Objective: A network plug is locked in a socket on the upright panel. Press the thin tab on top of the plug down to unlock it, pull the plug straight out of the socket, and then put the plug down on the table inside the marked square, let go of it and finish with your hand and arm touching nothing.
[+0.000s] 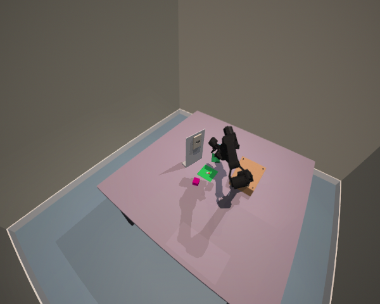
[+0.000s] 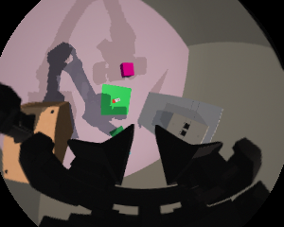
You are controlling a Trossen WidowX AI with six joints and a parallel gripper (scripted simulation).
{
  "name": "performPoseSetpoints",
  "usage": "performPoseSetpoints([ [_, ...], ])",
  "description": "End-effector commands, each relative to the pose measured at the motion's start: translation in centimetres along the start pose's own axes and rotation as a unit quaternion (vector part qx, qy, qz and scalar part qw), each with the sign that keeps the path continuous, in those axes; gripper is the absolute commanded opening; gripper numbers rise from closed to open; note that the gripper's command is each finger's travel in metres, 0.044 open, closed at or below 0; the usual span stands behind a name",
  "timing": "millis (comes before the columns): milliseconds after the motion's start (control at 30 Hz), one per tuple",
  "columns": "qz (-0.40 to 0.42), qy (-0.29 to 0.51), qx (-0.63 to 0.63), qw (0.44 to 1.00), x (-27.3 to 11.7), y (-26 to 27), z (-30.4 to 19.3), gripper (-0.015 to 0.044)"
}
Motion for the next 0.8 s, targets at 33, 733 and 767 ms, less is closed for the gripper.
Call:
performPoseSetpoints([
  [33,-0.004,-0.005,0.0,1.0,-1.38,-0.63,0.16,0.0156],
  [733,-0.004,-0.005,0.0,1.0,-1.55,-0.71,0.2,0.044],
  [767,-0.004,-0.005,0.0,1.0,-1.55,-0.71,0.2,0.044],
])
Point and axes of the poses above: the point midway between the two fingers, 35 mm back from their tips, its own x axis out along the fingers, its own y axis across the jaws, z = x × y, the point moved 10 cm from there along -x, back along the fingers
